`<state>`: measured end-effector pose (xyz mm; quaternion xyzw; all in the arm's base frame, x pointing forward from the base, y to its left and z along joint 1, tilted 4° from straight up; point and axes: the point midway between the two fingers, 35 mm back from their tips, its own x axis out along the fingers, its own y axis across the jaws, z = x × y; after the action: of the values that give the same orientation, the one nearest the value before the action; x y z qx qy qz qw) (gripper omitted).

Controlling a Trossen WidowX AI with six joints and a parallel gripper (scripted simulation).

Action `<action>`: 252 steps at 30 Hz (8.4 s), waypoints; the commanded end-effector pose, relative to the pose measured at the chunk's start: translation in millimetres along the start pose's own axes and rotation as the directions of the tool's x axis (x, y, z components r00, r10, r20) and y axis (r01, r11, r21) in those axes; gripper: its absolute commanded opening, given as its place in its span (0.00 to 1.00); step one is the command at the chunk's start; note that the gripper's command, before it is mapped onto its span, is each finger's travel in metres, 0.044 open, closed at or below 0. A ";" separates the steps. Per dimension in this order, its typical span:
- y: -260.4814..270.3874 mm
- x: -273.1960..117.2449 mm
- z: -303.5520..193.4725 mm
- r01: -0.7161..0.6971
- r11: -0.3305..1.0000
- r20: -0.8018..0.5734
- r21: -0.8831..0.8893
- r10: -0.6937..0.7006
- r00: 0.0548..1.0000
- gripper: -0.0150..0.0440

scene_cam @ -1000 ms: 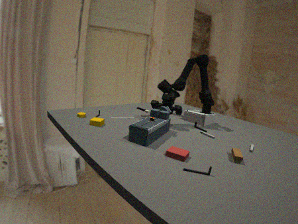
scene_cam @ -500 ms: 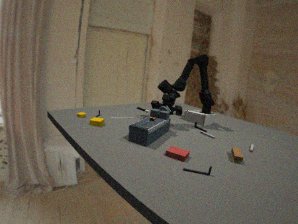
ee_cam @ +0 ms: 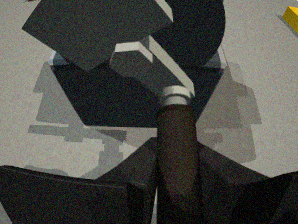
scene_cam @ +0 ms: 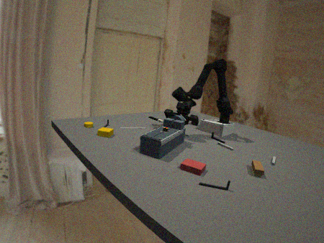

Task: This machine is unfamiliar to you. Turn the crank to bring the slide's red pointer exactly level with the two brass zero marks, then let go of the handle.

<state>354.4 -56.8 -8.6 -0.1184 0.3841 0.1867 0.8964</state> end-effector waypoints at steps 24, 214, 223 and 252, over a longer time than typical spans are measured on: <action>9.4 4.7 -4.5 -0.022 1.000 -0.013 0.005 0.022 1.000 0.25; 44.6 -29.0 30.0 -0.025 1.000 -0.012 0.007 0.025 1.000 0.25; 39.9 -33.4 34.5 -0.024 1.000 -0.012 0.007 0.024 1.000 0.25; 29.2 -38.7 40.2 -0.024 1.000 -0.012 0.006 0.024 1.000 0.25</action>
<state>340.6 -19.9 38.4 -0.1079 0.3988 0.2027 0.8878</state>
